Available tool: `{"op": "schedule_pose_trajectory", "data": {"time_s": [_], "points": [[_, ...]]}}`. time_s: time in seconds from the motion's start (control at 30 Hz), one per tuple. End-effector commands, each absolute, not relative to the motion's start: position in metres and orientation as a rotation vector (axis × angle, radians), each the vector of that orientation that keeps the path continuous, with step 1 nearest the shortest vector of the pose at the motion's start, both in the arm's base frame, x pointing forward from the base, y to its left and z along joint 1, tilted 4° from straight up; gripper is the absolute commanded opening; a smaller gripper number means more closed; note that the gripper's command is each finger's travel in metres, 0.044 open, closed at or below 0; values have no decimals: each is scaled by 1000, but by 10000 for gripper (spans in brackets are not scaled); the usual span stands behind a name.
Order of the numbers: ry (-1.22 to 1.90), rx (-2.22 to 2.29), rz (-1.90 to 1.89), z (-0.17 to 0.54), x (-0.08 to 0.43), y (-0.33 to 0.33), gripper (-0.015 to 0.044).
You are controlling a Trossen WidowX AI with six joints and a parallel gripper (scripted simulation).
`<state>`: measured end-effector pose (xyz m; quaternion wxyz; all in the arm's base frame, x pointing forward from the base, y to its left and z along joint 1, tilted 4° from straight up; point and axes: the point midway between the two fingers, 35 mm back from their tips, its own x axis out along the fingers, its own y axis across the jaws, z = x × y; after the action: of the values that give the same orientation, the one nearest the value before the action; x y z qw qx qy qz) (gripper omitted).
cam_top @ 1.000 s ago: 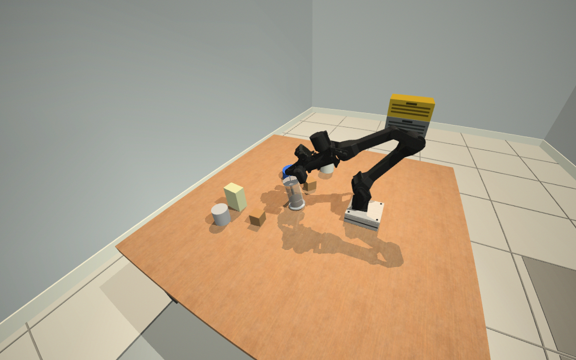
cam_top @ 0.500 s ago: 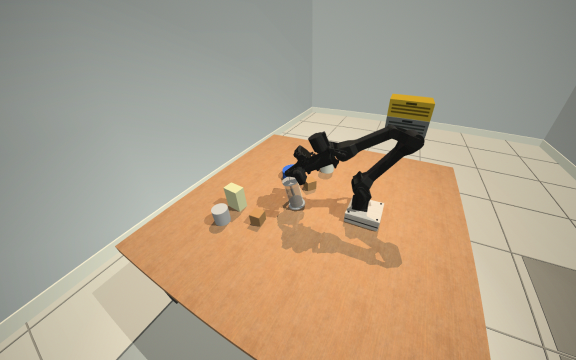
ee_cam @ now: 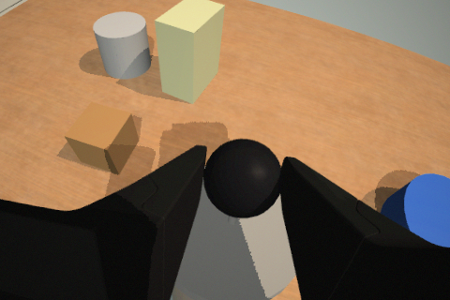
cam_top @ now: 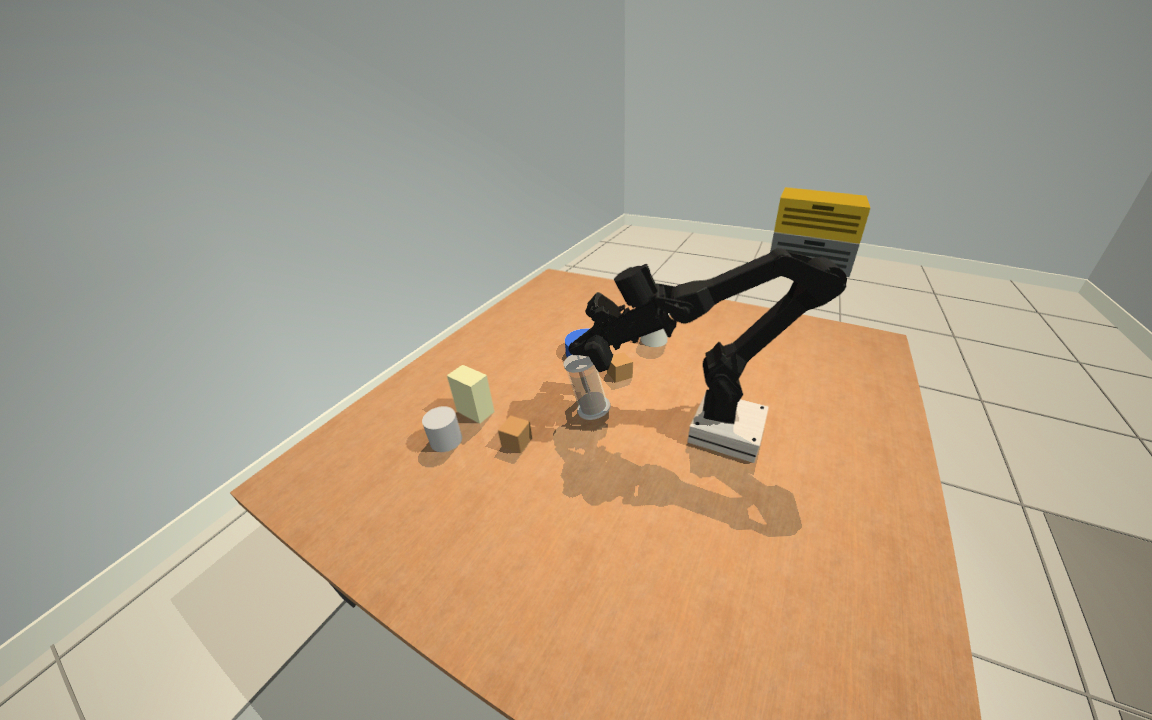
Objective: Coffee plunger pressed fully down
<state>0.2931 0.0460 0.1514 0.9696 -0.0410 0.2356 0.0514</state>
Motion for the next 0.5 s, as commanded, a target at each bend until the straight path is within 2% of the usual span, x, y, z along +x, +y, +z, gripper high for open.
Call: {"op": "schedule_pose_trajectory", "data": {"time_s": [0.0, 0.47], "points": [[496, -93, 104, 147, 293, 46, 118], [482, -85, 104, 151, 295, 46, 118]]}}
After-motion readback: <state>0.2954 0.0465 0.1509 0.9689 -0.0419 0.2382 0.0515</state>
